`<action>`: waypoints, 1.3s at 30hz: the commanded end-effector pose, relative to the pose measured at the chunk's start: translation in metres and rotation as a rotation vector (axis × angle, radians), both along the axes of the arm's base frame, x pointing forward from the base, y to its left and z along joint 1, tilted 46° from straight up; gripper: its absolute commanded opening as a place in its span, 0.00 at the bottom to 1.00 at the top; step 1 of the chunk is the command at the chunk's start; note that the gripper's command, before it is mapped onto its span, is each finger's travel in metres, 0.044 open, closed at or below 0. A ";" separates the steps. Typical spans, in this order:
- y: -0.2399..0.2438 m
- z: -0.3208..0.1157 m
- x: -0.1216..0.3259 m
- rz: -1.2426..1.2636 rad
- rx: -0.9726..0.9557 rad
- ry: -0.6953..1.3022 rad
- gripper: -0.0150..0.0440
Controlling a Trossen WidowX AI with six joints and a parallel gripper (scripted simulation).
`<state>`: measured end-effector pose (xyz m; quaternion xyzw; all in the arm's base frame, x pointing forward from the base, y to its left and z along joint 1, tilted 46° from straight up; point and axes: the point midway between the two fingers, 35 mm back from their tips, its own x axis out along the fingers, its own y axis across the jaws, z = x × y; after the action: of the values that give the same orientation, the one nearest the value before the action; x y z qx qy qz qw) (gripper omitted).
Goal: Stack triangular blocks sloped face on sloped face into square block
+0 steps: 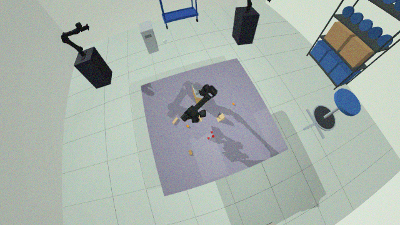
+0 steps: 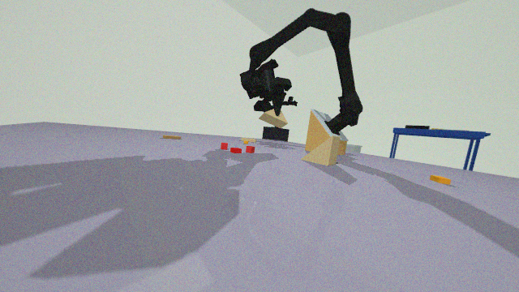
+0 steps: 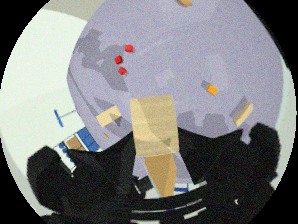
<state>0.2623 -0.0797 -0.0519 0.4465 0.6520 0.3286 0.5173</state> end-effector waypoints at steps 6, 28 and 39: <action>0.000 0.000 0.000 0.118 0.020 -0.265 0.25; 0.000 0.001 0.000 0.411 0.078 -0.962 0.25; 0.000 0.001 0.001 0.556 0.109 -1.311 0.25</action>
<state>0.2632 -0.0790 -0.0510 0.0289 0.3069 0.6669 0.6784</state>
